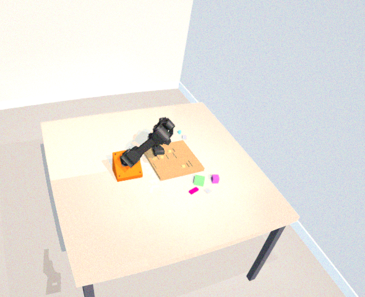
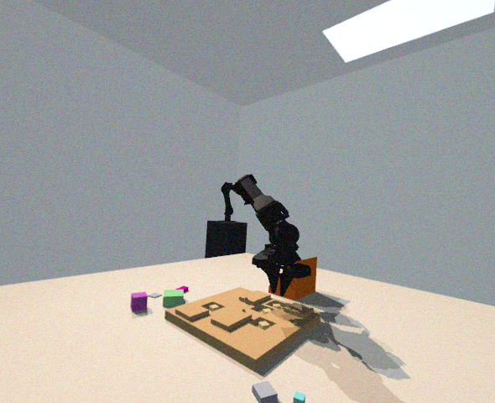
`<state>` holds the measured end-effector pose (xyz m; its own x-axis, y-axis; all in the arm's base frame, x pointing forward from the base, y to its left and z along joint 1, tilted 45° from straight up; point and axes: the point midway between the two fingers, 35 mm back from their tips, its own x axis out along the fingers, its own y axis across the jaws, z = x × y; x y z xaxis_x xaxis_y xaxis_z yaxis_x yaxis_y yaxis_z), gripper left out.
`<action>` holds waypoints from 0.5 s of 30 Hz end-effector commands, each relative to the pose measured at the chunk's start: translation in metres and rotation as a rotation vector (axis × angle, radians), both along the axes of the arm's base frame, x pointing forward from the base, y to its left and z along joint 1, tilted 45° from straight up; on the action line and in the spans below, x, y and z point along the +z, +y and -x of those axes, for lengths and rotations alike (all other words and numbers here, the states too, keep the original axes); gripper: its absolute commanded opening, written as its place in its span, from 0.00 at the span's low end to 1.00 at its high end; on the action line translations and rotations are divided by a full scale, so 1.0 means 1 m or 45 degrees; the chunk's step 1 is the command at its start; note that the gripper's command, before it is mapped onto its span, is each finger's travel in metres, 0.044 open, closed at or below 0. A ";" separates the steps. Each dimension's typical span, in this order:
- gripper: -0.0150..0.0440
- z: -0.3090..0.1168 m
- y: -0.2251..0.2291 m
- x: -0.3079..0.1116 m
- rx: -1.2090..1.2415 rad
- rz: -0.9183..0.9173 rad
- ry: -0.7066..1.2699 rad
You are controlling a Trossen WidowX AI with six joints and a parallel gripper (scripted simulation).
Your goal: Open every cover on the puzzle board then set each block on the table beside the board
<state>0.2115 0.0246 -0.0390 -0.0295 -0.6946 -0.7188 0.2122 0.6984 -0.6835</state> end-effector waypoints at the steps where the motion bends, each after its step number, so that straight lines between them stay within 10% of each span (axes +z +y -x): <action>1: 0.50 0.000 -0.001 -0.001 -0.059 0.007 -0.058; 15: 0.50 0.000 -0.002 -0.001 -0.251 0.015 -0.244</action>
